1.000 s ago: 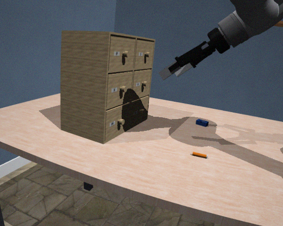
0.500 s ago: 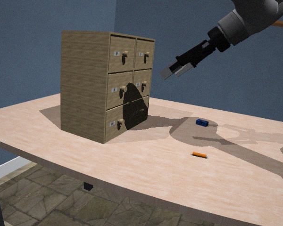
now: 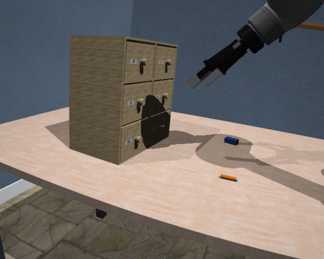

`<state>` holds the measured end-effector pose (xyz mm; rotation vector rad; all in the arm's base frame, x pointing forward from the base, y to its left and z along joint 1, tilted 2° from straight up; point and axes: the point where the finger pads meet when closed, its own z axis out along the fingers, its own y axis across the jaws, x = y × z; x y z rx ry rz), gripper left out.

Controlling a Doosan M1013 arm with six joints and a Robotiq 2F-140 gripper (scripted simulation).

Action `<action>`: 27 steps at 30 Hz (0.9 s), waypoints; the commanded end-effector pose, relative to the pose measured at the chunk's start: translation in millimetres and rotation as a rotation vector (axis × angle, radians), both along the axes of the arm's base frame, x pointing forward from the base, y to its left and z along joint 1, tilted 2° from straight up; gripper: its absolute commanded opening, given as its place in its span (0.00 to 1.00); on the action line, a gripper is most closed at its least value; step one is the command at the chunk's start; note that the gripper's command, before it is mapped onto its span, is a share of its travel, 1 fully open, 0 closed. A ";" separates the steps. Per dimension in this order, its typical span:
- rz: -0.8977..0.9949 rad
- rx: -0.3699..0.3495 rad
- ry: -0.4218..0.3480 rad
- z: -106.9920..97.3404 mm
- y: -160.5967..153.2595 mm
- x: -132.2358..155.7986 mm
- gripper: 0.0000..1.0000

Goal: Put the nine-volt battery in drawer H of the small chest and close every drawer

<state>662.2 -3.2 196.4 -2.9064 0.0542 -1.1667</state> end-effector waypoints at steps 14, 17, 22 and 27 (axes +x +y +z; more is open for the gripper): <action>-0.047 -0.025 0.392 25.3 4.5 -25.7 1.00; -0.047 -0.021 0.453 29.8 5.0 -30.2 1.00; -0.047 -0.016 0.544 36.1 5.6 -36.9 1.00; -0.047 -0.013 0.590 39.4 6.0 -40.3 1.00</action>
